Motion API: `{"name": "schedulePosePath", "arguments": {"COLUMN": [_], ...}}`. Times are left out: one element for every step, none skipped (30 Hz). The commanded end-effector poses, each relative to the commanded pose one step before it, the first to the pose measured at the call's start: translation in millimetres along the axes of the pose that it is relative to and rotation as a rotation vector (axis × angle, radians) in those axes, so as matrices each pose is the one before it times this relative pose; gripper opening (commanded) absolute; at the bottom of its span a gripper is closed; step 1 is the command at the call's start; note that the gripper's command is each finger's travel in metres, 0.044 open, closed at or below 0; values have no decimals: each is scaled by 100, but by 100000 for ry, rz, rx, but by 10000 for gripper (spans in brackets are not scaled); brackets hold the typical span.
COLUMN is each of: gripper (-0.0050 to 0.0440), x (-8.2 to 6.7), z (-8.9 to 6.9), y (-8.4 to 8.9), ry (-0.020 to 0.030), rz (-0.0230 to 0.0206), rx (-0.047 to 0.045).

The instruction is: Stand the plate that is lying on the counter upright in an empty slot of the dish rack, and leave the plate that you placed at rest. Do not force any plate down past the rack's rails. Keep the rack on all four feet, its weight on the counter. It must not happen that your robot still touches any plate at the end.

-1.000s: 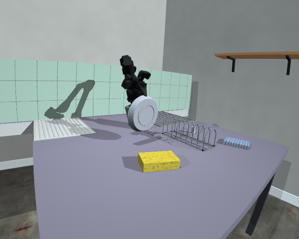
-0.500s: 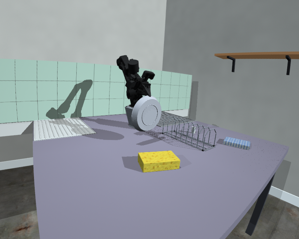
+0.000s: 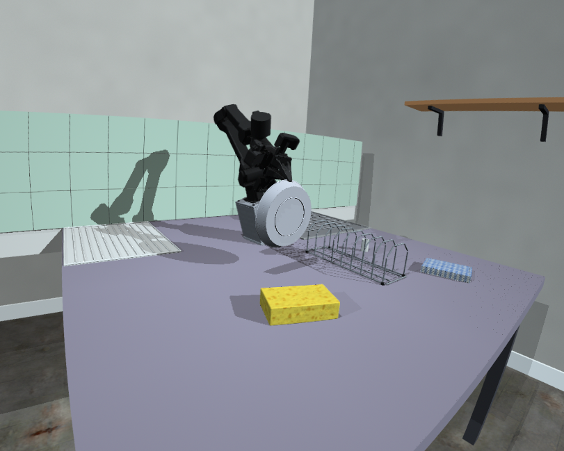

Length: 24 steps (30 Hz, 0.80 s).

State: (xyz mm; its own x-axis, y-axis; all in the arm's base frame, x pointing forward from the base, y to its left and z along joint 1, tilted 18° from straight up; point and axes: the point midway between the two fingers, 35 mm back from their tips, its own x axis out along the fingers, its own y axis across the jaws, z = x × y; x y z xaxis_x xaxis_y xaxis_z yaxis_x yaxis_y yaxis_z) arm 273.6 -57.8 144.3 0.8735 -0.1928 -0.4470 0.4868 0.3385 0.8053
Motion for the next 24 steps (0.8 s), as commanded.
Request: {"name": "schedulePosePath", "arguments": {"gripper": [0, 0, 0, 0, 0, 0, 0, 0, 0, 0, 0, 0, 0, 0, 0, 0, 0, 0, 0, 0, 0, 0, 0, 0], "x": [164, 26, 24, 22, 20, 18, 0, 0, 13, 14, 11, 9, 7, 5, 3, 1, -2, -4, -6, -8, -10, -12, -15, 0], "z": [-566, -142, -143, -143, -144, -145, 0, 0, -139, -146, -146, -147, -147, -148, -148, -149, -149, -150, -150, -150, -151, -151, -152, 0], "y": [247, 64, 65, 65, 65, 65, 0, 0, 87, 65, 66, 66, 66, 66, 66, 66, 66, 66, 66, 66, 65, 65, 65, 0], "ry": [-517, -133, -134, -135, -136, -137, 0, 0, -129, -138, -139, -139, -140, -140, -140, -141, -141, -141, -141, -141, -141, -141, -141, 0], "rz": [369, 79, 85, 91, 97, 104, 0, 0, 186, 116, 122, 128, 134, 140, 146, 152, 158, 163, 169, 175, 180, 186, 191, 0], "rx": [231, 22, 24, 27, 30, 33, 0, 0, 58, 39, 42, 45, 48, 51, 54, 58, 61, 65, 68, 72, 75, 79, 83, 0]}}
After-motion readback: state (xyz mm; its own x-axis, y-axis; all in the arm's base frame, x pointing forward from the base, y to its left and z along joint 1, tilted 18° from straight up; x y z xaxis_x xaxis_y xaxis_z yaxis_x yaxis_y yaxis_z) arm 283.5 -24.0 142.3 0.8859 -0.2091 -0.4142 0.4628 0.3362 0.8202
